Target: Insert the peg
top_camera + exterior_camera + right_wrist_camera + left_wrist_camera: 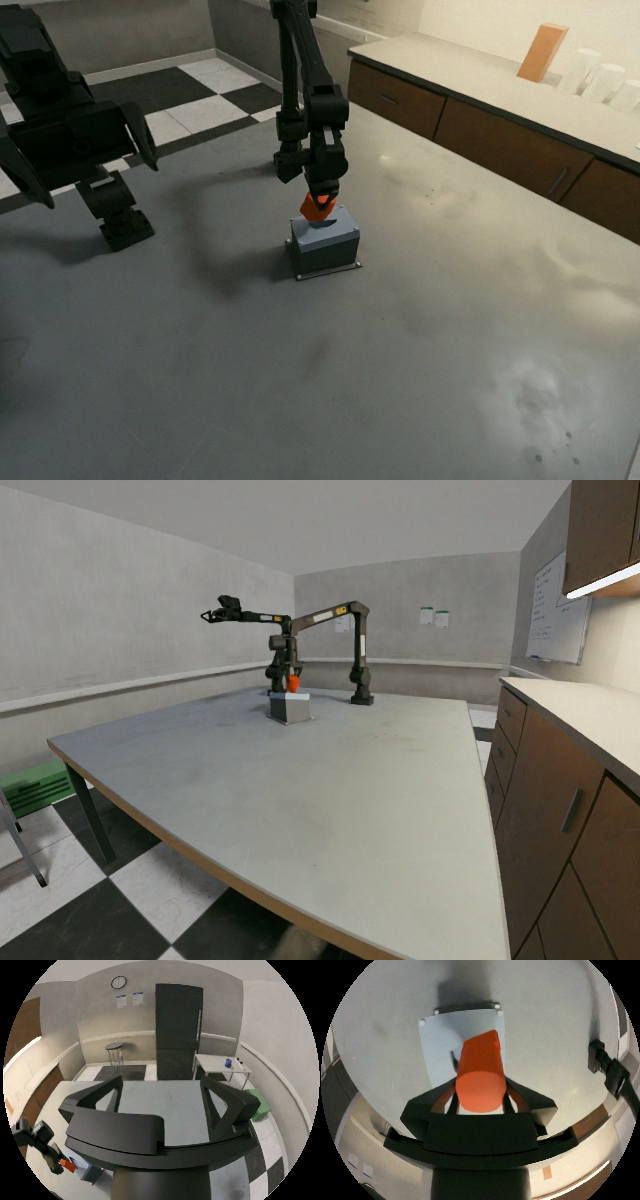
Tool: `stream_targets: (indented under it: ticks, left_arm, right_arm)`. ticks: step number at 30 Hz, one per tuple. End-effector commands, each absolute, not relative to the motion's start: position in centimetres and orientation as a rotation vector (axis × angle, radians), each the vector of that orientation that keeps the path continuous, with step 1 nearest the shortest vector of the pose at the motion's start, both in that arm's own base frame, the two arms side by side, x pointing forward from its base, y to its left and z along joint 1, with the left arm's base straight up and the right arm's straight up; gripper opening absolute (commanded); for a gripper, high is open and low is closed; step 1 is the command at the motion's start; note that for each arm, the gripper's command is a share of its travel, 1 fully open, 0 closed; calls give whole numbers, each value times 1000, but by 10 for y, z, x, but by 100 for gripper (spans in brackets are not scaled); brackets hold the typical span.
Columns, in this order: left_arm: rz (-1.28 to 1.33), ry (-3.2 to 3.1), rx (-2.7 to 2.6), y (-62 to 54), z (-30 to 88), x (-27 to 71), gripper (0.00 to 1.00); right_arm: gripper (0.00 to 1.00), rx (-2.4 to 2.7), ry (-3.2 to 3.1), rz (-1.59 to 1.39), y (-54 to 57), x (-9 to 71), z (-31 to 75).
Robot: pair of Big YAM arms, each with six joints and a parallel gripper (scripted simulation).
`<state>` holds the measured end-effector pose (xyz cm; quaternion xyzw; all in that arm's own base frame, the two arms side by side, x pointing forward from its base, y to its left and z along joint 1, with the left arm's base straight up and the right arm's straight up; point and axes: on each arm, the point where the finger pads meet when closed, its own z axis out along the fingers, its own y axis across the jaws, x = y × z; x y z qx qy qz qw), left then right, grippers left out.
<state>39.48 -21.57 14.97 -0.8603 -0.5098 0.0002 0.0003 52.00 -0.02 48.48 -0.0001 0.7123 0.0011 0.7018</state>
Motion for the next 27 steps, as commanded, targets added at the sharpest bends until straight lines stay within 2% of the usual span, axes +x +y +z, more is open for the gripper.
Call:
stream_targets:
  ticks: [1,17,18,24,27]
  left_arm:
    - [-10,-1607,-2715,-217,154,398,0]
    - [-10,-1607,-2715,-217,154,398,0]
    - [-10,-1607,-2715,-217,154,398,46]
    - [-12,-1608,-2716,-218,155,398,46]
    - [-13,-1609,-2717,-218,156,399,46]
  right_arm:
    - [100,0,1571,0,0,519,492]
    - [100,0,1571,0,0,519,492]
    - [100,0,1571,0,0,519,492]
    - [100,-81,1616,78,49,487,464]
    - [100,-181,1635,169,101,447,442]
